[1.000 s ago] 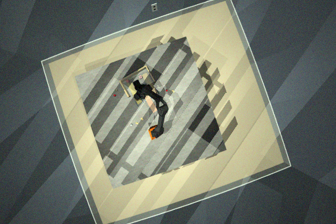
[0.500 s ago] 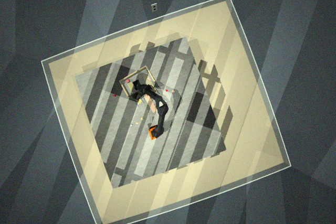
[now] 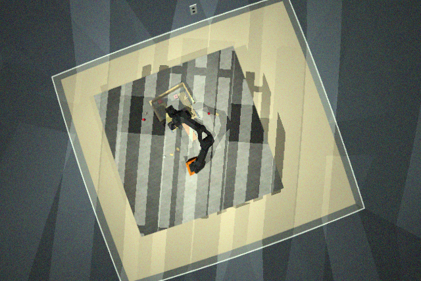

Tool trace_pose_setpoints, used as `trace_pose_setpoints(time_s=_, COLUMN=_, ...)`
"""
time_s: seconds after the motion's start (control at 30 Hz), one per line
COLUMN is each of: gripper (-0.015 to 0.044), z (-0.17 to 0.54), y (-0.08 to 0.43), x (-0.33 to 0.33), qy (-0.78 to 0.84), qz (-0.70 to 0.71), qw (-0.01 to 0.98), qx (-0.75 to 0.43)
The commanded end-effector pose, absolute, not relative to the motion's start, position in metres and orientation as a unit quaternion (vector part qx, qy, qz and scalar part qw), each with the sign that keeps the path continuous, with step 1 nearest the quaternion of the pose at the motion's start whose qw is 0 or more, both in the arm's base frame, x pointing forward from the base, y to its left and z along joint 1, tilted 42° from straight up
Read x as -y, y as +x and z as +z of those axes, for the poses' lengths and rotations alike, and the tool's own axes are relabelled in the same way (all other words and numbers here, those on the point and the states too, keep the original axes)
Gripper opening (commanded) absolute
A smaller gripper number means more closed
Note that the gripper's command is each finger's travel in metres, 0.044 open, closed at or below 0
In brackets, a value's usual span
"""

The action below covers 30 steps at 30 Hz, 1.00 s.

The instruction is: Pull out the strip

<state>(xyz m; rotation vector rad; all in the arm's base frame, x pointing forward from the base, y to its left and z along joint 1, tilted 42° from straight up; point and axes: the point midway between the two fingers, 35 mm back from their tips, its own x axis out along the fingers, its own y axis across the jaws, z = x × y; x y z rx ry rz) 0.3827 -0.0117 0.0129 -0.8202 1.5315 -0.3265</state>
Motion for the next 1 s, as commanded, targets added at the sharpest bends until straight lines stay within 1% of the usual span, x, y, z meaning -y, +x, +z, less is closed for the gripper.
trace_pose_setpoints(time_s=0.0, gripper=0.0000, z=0.018, y=0.363, x=0.005, qy=-0.358, qz=-0.142, qw=0.631, qx=-0.673)
trace_pose_setpoints(time_s=0.2, gripper=0.0000, z=0.018, y=0.360, x=0.005, qy=-0.358, qz=-0.142, qw=0.631, qx=-0.673)
trace_pose_setpoints(time_s=0.7, gripper=0.0000, z=0.013, y=0.306, x=0.005, qy=-0.358, qz=-0.142, qw=0.630, qx=-0.674)
trace_pose_setpoints(time_s=0.83, gripper=0.0000, z=0.014, y=0.304, x=0.004, qy=-0.358, qz=-0.142, qw=0.630, qx=-0.674)
trace_pose_setpoints(time_s=0.97, gripper=0.0000, z=0.028, y=0.303, x=-0.009, qy=-0.358, qz=-0.141, qw=0.630, qx=-0.675)
